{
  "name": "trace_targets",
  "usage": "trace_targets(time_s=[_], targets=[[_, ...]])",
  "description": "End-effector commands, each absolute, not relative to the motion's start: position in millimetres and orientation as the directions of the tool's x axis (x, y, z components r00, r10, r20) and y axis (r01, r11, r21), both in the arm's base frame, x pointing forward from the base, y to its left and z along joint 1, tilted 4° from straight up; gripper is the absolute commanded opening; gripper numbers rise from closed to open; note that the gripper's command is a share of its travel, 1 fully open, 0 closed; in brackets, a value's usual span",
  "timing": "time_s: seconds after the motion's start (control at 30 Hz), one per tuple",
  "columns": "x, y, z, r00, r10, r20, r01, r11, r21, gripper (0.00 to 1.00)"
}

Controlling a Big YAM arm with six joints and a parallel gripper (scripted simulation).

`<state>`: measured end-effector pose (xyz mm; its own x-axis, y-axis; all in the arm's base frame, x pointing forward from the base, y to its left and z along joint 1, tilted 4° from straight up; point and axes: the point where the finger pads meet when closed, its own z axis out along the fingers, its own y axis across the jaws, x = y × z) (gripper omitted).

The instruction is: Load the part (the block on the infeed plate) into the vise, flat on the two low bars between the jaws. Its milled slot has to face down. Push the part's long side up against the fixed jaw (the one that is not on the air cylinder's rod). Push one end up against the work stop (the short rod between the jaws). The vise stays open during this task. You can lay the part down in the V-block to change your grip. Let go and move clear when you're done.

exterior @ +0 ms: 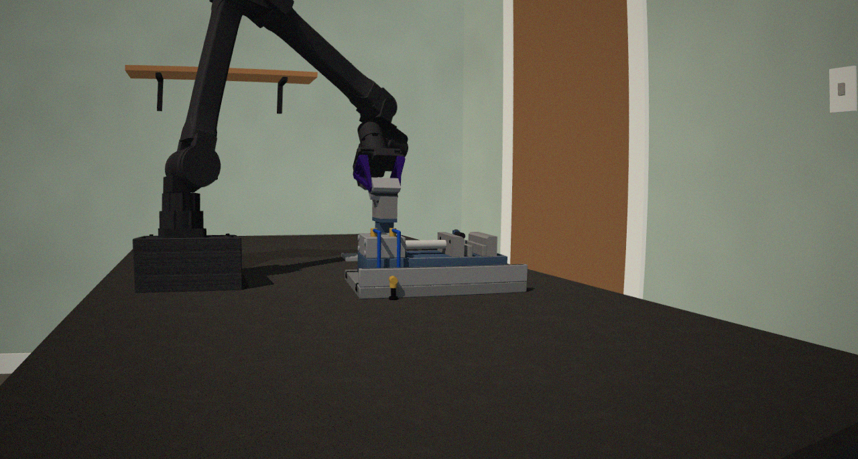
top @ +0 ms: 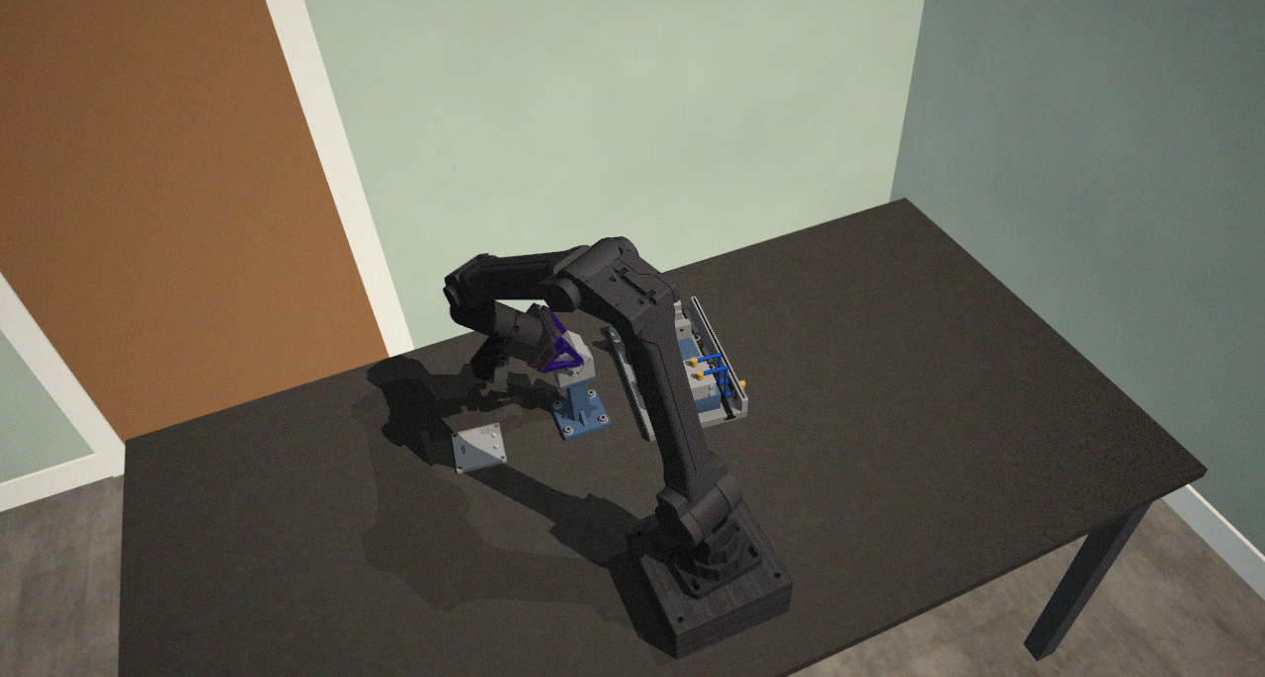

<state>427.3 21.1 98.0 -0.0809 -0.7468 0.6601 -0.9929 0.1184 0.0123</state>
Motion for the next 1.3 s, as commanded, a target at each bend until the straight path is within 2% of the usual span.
trace_targets(time_s=[0.0,1.27], targets=[[446,22,130,-0.127,-0.759,0.639,-0.991,0.119,-0.056,0.0],[434,19,109,-0.119,-0.785,0.608,-0.992,0.123,-0.036,0.0]])
